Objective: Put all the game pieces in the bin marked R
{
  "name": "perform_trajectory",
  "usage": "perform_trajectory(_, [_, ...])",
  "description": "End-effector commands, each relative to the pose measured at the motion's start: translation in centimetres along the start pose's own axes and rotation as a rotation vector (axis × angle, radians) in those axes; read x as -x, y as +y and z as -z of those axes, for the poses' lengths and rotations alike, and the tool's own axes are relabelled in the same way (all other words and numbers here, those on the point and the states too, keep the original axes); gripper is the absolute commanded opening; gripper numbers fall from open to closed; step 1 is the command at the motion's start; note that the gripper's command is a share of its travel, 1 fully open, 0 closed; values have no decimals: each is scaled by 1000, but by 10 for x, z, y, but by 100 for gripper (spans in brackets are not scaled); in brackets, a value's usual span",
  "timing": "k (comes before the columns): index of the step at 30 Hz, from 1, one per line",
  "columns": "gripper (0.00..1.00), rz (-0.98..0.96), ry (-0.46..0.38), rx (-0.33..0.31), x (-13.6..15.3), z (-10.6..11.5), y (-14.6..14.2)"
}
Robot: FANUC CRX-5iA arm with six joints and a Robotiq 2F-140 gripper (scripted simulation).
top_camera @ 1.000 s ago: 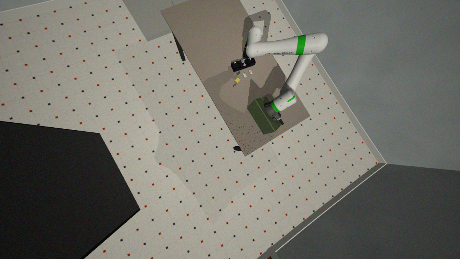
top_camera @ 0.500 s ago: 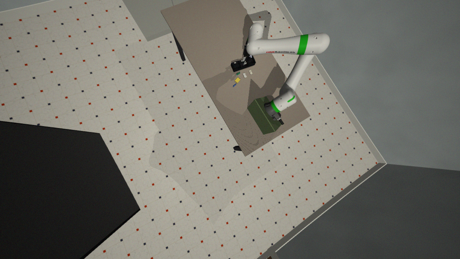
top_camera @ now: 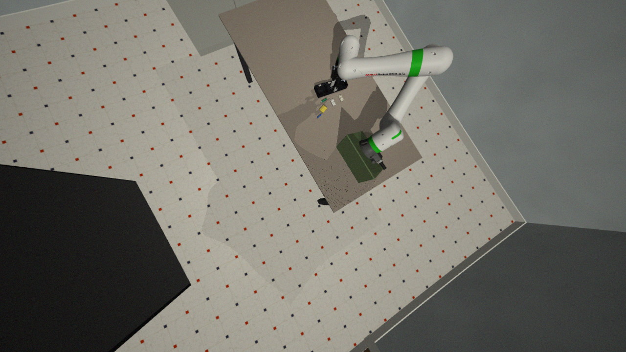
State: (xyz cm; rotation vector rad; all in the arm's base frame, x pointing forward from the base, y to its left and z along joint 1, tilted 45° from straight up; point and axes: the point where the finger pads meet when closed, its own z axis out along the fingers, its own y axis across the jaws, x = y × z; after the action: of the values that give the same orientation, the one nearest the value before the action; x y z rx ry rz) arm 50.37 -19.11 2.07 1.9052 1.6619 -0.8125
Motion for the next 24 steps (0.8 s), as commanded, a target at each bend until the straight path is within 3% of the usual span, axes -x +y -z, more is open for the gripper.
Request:
perform_trajectory(1, [25, 157, 4, 4, -11, 2, -22])
perform_trajectory(8, [25, 362, 0, 2, -34, 2, -71])
perform_trajectory(24, [25, 820, -9, 7, -34, 2, -71])
